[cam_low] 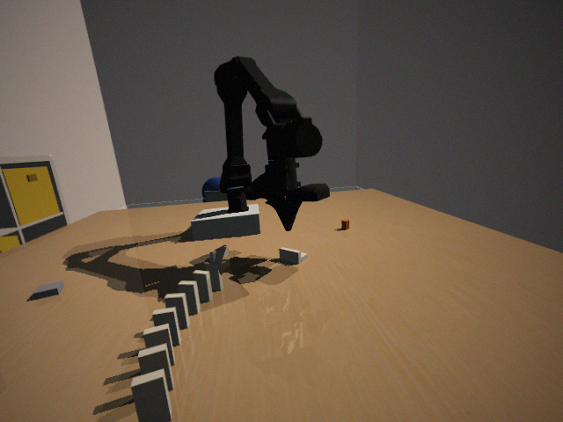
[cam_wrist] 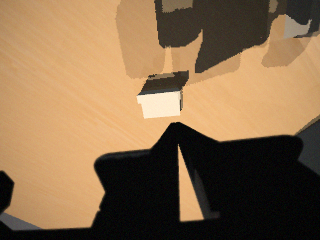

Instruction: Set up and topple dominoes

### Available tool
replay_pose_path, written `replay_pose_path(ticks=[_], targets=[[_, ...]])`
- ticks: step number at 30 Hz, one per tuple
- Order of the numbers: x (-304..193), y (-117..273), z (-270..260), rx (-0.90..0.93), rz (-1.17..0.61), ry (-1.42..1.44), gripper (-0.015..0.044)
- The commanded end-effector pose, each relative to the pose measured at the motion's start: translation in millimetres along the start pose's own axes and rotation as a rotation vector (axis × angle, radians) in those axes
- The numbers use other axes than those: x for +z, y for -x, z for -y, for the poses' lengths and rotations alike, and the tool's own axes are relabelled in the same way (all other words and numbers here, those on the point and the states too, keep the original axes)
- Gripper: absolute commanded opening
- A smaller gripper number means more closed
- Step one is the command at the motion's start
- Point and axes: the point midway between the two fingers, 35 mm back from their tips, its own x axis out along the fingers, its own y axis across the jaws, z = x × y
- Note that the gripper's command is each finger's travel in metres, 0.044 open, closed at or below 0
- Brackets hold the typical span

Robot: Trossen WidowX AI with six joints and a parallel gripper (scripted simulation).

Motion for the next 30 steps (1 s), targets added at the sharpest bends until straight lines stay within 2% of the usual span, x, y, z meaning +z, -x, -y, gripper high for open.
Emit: replay_pose_path(ticks=[1,3,30], targets=[[-3.1,-47.3,18.8,-0.048,-0.014,-0.003,0.0],[-3.7,-57.0,21.8,-0.048,-0.014,-0.003,0.0],[0.2,-49.7,-10.4,-0.051,-0.008,0.007,0.0]])
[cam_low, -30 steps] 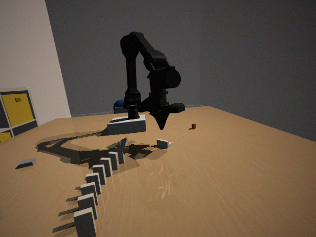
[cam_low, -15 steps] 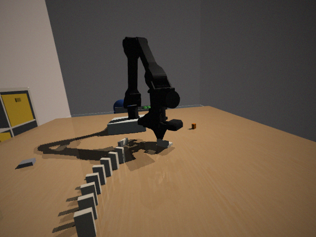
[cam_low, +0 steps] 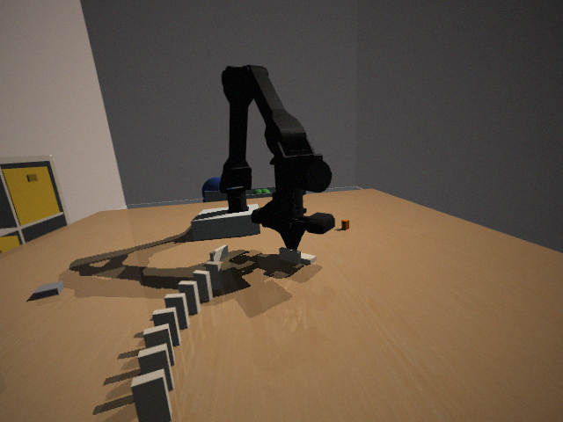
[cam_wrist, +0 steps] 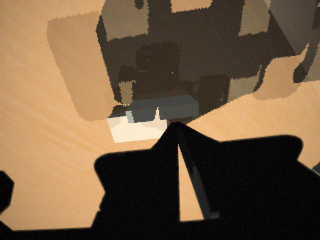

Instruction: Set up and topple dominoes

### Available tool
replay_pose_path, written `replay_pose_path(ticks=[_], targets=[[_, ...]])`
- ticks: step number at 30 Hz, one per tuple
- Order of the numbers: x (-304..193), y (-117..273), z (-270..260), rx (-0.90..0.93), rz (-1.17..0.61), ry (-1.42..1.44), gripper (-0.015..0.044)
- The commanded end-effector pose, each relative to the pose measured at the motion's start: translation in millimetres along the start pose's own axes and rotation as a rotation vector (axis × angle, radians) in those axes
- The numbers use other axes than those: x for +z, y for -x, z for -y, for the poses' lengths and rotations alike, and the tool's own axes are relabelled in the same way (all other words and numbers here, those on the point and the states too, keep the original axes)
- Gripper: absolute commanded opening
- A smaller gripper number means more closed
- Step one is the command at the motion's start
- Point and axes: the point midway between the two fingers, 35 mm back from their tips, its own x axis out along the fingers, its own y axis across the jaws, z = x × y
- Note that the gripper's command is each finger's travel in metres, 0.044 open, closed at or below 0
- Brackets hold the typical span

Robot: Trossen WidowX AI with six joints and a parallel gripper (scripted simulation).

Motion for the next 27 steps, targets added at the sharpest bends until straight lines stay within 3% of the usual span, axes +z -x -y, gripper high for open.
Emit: replay_pose_path(ticks=[1,7,10,13,27], targets=[[2.7,11.1,-6.9,0.003,0.008,0.009,0.0],[0.1,68.4,-27.5,0.009,0.002,-0.001,0.0],[-0.9,78.4,-29.7,0.01,0.001,-0.003,0.0],[-0.2,78.5,-31.8,0.01,0.002,0.142,0.0079],[5.9,79.1,-50.9,0.008,0.01,1.504,0.044]])
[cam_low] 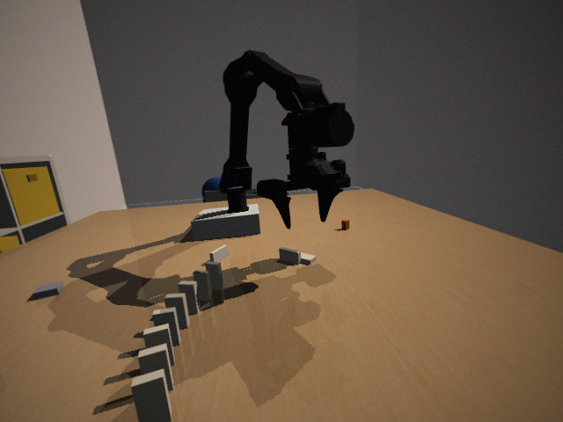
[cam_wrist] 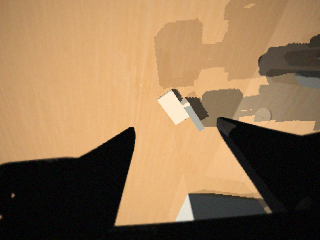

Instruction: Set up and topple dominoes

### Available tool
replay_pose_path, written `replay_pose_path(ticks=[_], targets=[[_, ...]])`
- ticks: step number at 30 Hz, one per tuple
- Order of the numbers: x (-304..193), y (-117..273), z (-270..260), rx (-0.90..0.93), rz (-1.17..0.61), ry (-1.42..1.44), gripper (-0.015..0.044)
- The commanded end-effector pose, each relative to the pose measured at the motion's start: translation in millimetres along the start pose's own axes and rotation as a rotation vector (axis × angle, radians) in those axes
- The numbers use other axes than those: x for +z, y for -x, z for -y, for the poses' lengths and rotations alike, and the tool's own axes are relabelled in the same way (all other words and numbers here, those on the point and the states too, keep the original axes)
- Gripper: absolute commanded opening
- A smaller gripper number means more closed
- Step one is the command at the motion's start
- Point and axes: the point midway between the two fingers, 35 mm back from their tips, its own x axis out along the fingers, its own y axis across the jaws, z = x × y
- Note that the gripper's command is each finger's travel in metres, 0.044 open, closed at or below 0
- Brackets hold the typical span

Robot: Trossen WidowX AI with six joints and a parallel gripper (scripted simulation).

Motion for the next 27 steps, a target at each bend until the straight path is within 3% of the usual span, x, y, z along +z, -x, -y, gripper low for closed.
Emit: replay_pose_path(ticks=[1,11,18,27], targets=[[8.8,0.2,-2.7,0.004,0.001,0.492,0.044],[10.7,-1.5,-4.4,0.004,0.001,0.508,0.044],[10.4,-63.2,-4.6,0.004,0.001,0.508,0.044],[8.7,-70.8,-2.9,0.004,0.001,0.508,0.044]])
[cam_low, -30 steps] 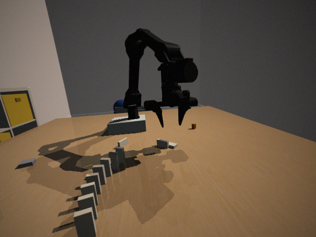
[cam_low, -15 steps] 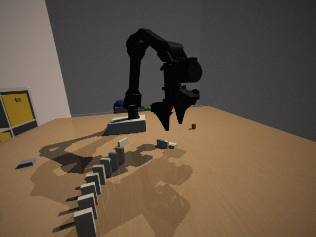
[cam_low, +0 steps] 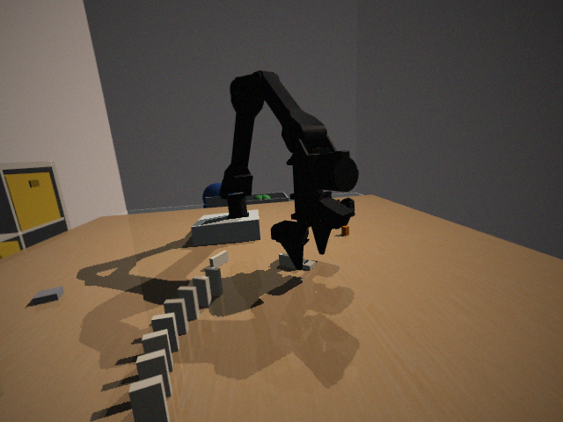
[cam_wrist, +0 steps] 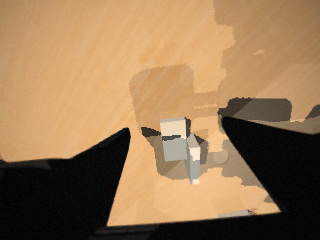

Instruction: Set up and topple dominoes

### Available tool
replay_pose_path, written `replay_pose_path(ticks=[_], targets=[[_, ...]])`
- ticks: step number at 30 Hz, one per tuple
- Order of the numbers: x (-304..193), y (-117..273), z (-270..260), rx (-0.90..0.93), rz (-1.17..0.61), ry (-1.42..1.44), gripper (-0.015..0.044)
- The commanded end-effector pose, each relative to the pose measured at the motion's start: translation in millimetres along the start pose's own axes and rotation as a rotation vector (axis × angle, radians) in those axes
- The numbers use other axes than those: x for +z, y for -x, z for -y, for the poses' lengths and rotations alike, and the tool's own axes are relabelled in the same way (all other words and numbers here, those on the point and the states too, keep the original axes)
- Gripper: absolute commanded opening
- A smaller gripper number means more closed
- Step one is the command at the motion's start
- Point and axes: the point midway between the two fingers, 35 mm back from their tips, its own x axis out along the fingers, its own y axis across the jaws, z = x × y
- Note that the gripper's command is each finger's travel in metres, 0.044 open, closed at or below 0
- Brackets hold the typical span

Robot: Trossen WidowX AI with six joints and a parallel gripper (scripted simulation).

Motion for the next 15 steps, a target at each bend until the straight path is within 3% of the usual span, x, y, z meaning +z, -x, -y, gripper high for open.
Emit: replay_pose_path(ticks=[1,11,15], targets=[[-2.6,-7.0,-1.4,0.008,-0.007,0.005,0.044],[-3.0,-14.4,-1.6,0.008,-0.007,0.005,0.044],[-3.0,-14.4,-1.6,0.008,-0.007,0.005,0.0335]])
